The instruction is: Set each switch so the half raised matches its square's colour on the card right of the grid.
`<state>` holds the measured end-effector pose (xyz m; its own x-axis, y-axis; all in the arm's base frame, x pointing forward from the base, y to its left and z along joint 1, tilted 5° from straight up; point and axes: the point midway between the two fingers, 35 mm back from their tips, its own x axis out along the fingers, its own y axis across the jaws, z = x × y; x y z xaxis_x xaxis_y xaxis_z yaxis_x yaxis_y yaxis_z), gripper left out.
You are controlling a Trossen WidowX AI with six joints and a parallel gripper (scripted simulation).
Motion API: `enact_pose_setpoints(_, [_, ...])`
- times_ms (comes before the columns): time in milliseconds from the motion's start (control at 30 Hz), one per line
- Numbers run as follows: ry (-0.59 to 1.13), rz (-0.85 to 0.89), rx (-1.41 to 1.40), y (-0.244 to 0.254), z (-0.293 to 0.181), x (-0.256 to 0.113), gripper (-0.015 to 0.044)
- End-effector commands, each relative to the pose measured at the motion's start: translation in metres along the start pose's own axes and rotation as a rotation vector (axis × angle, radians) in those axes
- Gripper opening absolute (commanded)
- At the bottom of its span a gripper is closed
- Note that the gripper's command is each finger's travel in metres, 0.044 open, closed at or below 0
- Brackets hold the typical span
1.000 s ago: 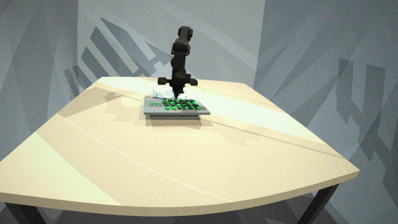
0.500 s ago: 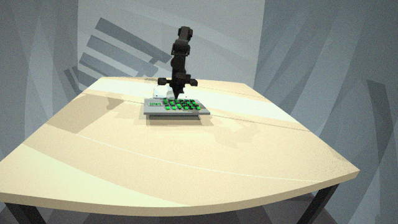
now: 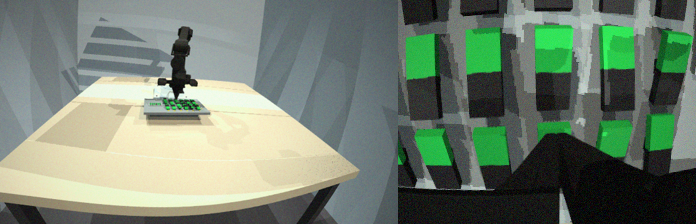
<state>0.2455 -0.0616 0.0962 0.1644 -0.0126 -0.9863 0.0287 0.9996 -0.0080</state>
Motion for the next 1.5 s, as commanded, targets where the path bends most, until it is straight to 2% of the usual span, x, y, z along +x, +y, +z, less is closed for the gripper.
enact_pose_setpoints(0, [0.003,0.002,-0.001,0.000,0.000,0.002,0.0000])
enact_pose_setpoints(467, [0.003,0.002,-0.001,0.000,0.000,0.003,0.0000])
enact_pose_setpoints(533, [-0.003,0.001,0.000,0.000,0.001,-0.008,0.0000])
enact_pose_setpoints(633, [-0.019,0.002,-0.001,0.000,-0.001,-0.052,0.0000])
enact_pose_setpoints(700, [-0.023,0.002,-0.001,0.000,-0.002,-0.062,0.0000])
enact_pose_setpoints(867, [-0.023,0.002,-0.001,0.001,-0.001,-0.063,0.0000])
enact_pose_setpoints(1067, [-0.027,0.004,0.000,0.013,0.046,-0.071,0.0000])
enact_pose_setpoints(1467, [-0.027,0.003,-0.001,0.014,0.048,-0.071,0.0000])
